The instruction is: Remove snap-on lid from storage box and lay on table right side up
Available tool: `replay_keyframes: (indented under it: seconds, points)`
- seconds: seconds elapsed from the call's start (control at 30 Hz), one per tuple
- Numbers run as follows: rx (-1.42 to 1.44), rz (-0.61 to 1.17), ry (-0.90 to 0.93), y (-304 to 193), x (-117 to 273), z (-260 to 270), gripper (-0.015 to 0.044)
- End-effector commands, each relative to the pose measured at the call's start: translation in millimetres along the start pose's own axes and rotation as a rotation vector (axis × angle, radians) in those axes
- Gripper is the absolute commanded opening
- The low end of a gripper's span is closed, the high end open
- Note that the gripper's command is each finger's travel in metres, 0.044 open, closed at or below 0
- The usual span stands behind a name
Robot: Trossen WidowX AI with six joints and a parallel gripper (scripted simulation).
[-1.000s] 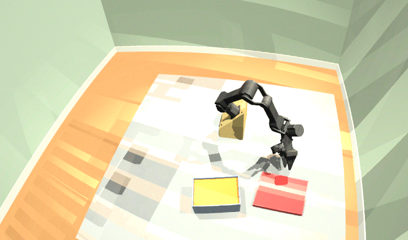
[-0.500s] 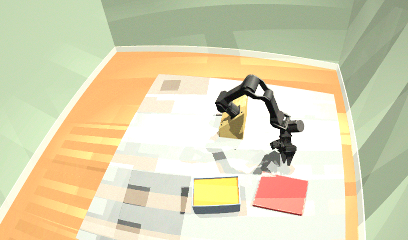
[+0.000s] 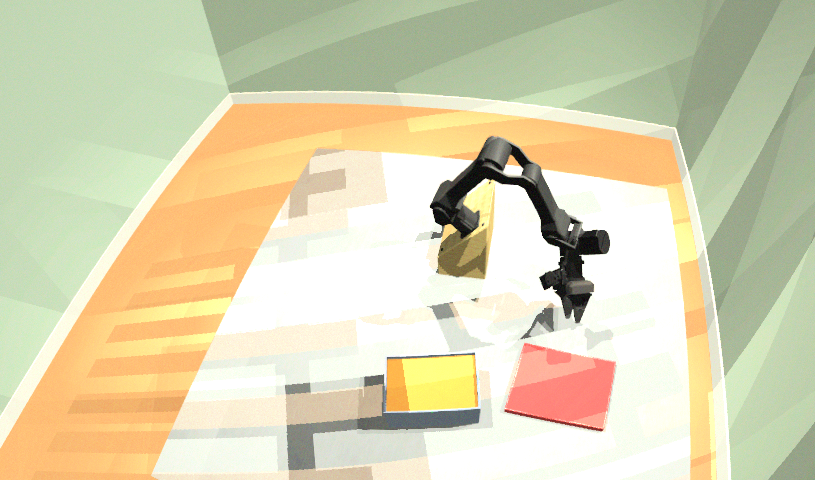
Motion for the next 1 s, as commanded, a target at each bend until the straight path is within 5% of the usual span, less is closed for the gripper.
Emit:
replay_keyframes:
  seconds: [0.0, 0.97]
  points:
    - [-0.011, 0.007, 0.004, -3, 9, 7, 0.0440]
    - [-0.011, 0.009, 0.002, 0, 46, 25, 0.0440]
Point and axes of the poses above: the point midway between the two fingers, 35 mm back from their tips, its own x axis back along the fingers, its own z axis across the jaws, y = z × x, the point moved 5 cm from there along x, back along the fingers, and after that the axes turned 1 degree about -x, right-handed, at the moved point
